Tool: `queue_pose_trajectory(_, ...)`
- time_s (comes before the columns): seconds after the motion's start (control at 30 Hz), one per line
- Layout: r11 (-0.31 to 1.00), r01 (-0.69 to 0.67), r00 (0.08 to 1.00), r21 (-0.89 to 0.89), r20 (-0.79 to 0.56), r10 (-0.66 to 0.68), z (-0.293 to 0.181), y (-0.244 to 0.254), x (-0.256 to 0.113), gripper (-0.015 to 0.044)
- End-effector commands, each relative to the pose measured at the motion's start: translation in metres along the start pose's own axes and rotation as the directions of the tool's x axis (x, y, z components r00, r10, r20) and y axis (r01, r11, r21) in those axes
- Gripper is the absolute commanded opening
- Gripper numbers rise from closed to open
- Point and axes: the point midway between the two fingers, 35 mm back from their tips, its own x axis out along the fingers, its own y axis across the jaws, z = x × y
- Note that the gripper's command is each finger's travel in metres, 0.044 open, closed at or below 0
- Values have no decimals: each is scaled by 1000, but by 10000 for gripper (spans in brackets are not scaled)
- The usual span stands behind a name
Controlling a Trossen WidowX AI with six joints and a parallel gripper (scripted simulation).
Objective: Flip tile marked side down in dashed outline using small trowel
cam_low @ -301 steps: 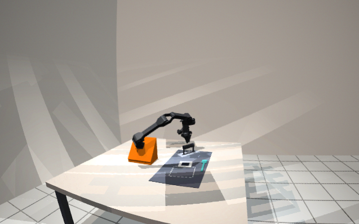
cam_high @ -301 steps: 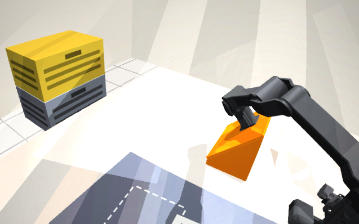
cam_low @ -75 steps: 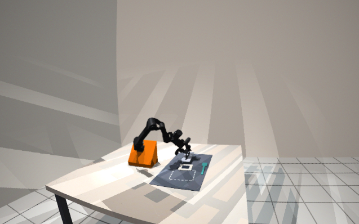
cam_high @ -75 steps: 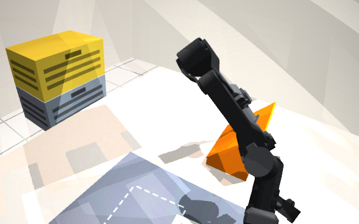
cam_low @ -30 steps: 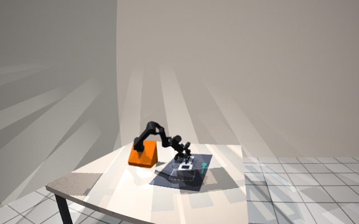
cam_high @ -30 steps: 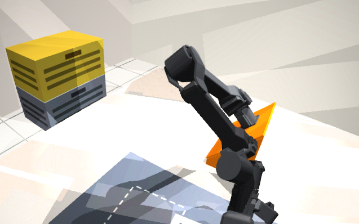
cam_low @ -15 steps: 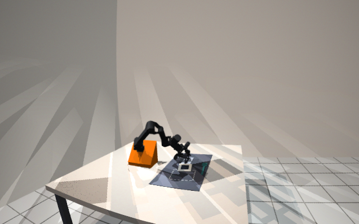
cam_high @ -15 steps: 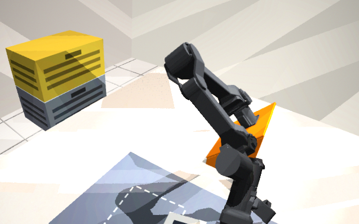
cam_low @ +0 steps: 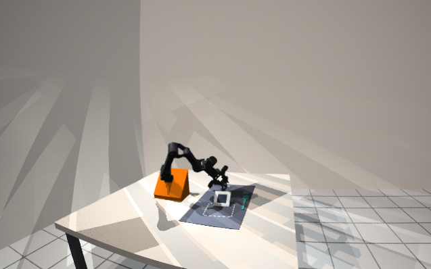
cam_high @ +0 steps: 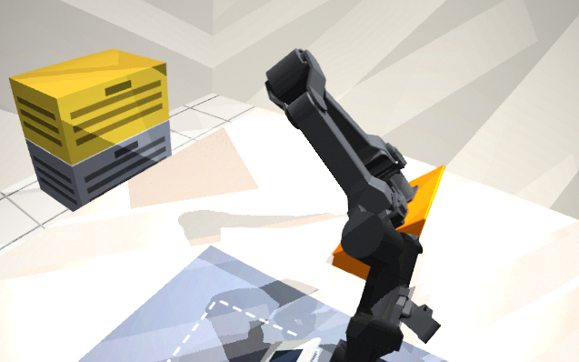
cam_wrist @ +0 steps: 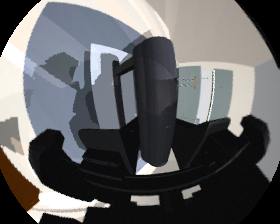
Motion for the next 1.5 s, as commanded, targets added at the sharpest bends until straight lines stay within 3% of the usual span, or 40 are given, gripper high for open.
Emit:
queue_pose_trajectory(0.0, 1000, 12, 1000, 9, -4, -12, -9, -9, -6, 0)
queue_pose_trajectory(0.73, 1000, 11, 1000, 7, -5, -11, -66, -12, -10, 0)
queue_pose_trajectory(1.13, 1000, 12, 1000, 11, -3, -12, -6, -35, -28, 0)
queue_pose_trajectory(1.47, 1000, 12, 1000, 11, -3, -12, -5, -35, -28, 0)
